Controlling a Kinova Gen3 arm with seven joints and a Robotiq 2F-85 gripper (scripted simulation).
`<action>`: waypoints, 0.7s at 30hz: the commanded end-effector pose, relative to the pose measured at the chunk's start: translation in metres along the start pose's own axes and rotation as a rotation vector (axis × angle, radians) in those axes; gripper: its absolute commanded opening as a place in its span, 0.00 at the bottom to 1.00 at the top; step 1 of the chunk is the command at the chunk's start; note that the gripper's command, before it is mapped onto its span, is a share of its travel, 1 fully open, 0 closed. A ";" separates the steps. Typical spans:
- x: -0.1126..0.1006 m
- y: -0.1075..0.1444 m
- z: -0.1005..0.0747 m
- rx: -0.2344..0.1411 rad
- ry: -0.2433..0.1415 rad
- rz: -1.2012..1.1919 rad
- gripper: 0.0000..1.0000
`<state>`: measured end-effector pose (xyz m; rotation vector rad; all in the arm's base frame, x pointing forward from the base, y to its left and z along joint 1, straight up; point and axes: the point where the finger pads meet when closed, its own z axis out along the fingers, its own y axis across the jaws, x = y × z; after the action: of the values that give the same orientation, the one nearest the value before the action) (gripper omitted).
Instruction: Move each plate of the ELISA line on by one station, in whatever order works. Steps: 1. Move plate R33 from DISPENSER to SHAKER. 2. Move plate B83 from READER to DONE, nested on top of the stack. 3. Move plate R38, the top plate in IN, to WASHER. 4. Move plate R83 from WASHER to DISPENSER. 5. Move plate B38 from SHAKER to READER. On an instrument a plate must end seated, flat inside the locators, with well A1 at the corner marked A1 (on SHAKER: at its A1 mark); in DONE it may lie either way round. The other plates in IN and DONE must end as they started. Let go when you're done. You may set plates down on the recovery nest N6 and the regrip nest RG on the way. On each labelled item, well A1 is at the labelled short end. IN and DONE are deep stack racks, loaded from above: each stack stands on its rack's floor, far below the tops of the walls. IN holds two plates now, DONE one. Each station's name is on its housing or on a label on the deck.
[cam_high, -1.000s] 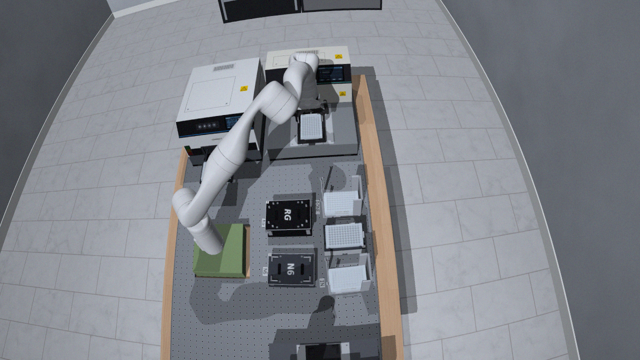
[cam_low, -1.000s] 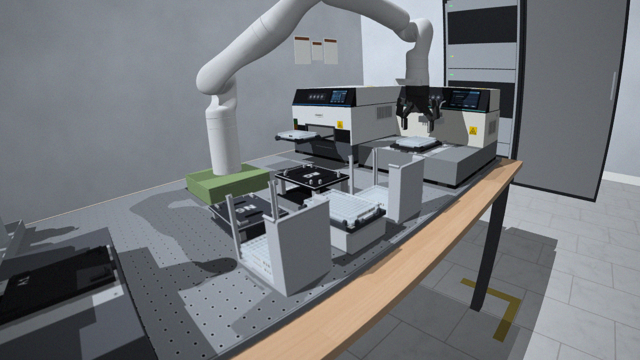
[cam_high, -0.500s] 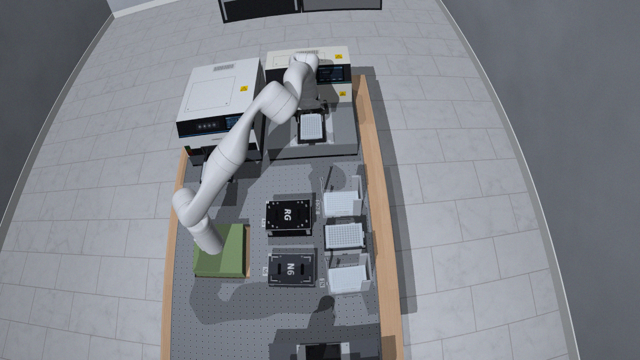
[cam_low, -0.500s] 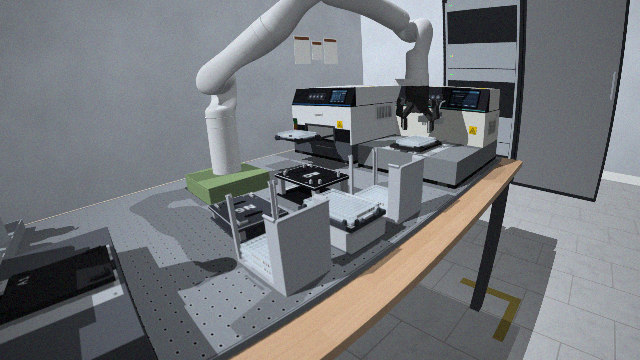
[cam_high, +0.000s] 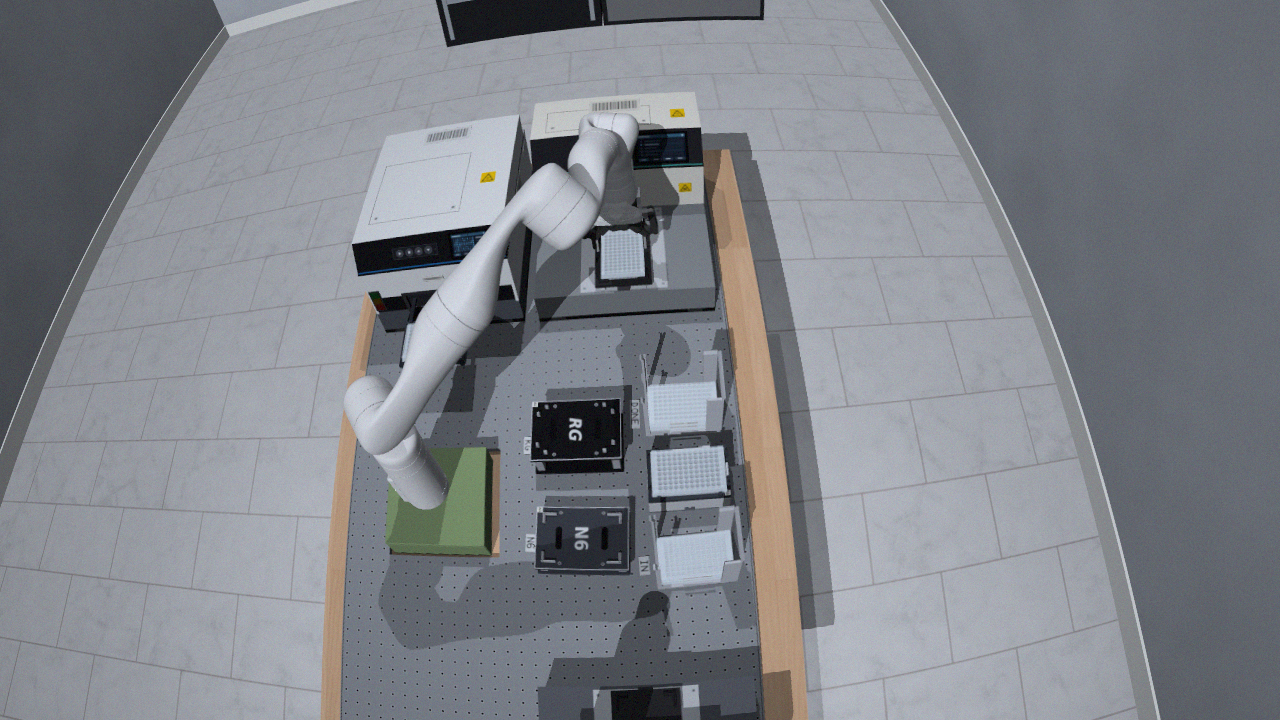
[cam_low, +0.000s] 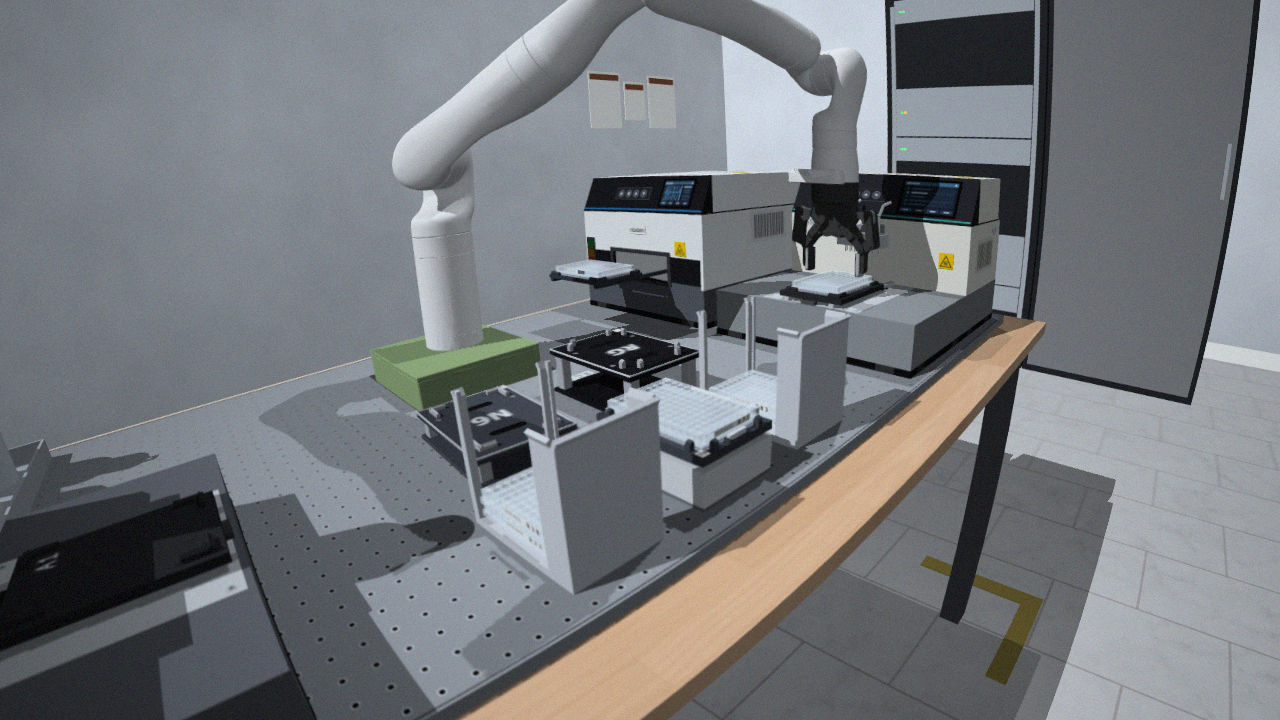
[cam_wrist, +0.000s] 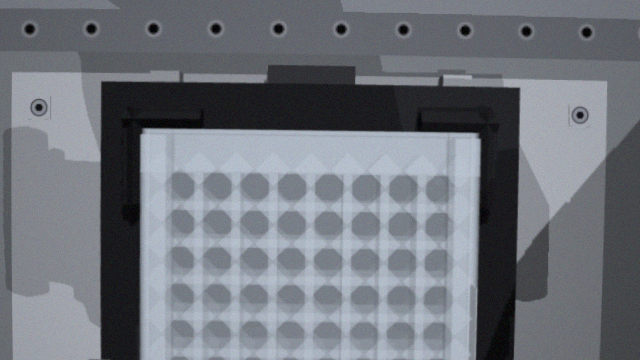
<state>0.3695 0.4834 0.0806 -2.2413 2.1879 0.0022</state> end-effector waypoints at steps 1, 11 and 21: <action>0.000 0.001 0.004 0.000 0.002 0.007 1.00; -0.001 0.001 0.003 0.000 0.001 0.008 1.00; -0.001 0.001 0.005 0.001 0.001 0.007 1.00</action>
<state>0.3694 0.4835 0.0779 -2.2421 2.1882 0.0019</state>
